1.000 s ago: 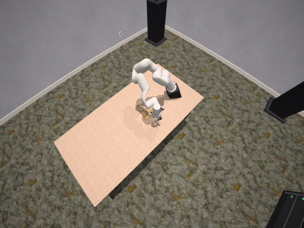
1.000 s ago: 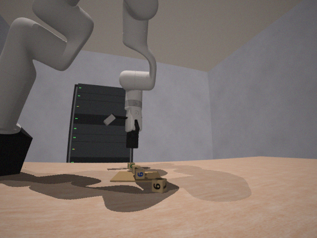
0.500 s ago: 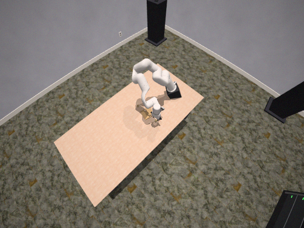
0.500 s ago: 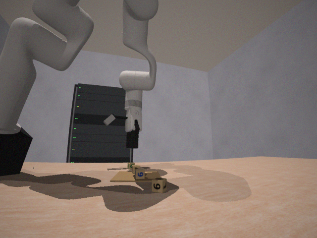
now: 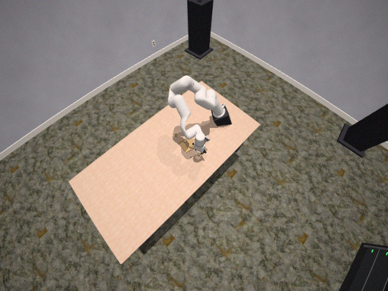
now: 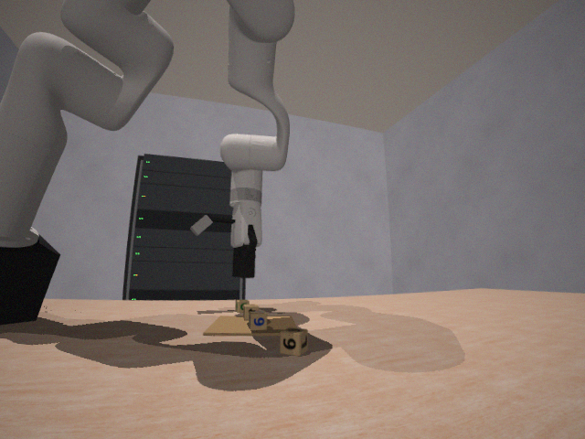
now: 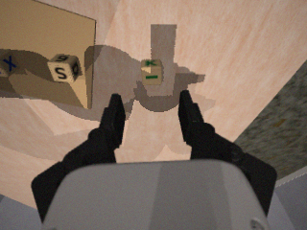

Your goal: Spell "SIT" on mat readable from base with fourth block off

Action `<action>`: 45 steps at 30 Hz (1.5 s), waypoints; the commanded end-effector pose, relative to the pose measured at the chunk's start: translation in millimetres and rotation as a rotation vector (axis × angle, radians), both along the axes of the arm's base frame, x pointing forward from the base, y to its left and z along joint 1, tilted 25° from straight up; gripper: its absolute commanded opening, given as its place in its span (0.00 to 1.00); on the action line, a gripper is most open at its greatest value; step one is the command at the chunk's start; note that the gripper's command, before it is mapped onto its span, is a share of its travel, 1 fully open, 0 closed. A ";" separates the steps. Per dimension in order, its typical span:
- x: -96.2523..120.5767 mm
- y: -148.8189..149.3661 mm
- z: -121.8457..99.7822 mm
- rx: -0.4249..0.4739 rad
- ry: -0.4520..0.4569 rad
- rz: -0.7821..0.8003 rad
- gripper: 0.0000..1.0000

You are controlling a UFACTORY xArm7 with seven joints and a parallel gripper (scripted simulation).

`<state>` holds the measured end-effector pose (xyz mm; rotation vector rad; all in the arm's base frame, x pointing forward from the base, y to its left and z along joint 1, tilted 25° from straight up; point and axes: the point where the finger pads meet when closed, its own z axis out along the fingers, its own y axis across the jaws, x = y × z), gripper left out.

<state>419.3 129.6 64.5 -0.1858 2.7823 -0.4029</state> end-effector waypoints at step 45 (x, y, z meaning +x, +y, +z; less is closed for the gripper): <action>14.3 -8.9 -38.4 0.001 -0.003 0.002 0.63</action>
